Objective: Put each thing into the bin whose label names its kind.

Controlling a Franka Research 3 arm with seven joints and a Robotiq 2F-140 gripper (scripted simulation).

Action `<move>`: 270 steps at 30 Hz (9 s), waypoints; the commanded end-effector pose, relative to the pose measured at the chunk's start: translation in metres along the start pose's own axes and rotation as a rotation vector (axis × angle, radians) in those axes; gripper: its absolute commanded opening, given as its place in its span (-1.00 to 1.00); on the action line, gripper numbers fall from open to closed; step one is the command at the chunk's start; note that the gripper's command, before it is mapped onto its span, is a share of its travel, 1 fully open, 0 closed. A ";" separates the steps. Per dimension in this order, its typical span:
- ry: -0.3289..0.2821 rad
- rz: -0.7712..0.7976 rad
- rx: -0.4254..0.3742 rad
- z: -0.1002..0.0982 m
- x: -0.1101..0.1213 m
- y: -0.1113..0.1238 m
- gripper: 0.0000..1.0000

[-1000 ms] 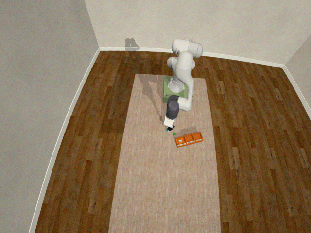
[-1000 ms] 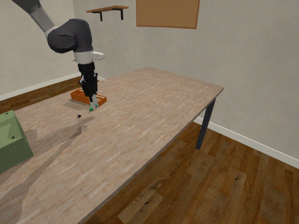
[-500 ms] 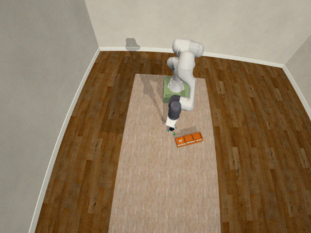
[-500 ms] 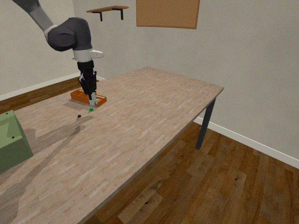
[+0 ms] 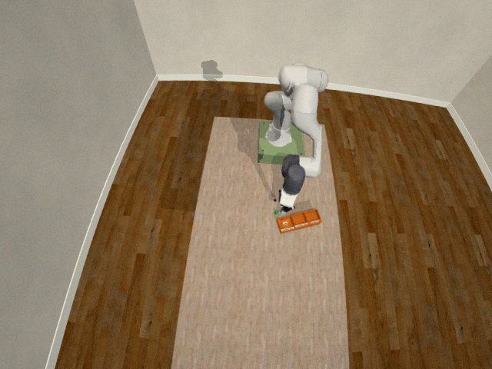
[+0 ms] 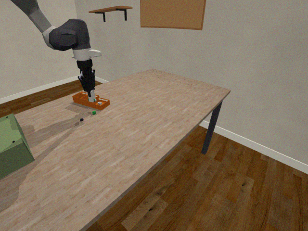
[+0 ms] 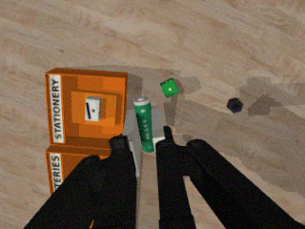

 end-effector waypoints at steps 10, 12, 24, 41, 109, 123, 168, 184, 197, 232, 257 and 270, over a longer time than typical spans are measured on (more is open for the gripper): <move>0.008 0.061 -0.001 0.001 -0.023 0.020 -0.89; 0.008 0.161 0.000 0.001 -0.033 0.027 -0.89; 0.008 0.237 0.000 0.001 -0.079 0.066 -0.89; 0.008 0.237 0.000 0.001 -0.085 0.071 -0.89; 0.008 0.237 0.000 0.053 -0.087 0.070 -0.65; 0.008 0.237 0.000 0.041 -0.087 0.070 -0.65; 0.008 0.237 0.000 0.001 -0.087 0.070 -0.65; 0.008 0.237 0.000 0.001 -0.087 0.070 -0.65; 0.008 0.237 0.000 0.001 -0.087 0.070 -0.65; 0.018 0.843 -0.006 -0.009 0.028 -0.012 -0.63; 0.007 1.267 0.003 -0.009 0.030 -0.010 -0.63; 0.007 1.272 0.004 -0.009 0.030 -0.010 -0.63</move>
Point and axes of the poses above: the point where the finger pads meet when closed, its own z axis out along the fingers, its own x axis across the jaws, y = z × x, the point moved 9 cm from there along -z, back along the fingers, and after that the axes turned 5 degrees about -z, right-handed, at the moved point
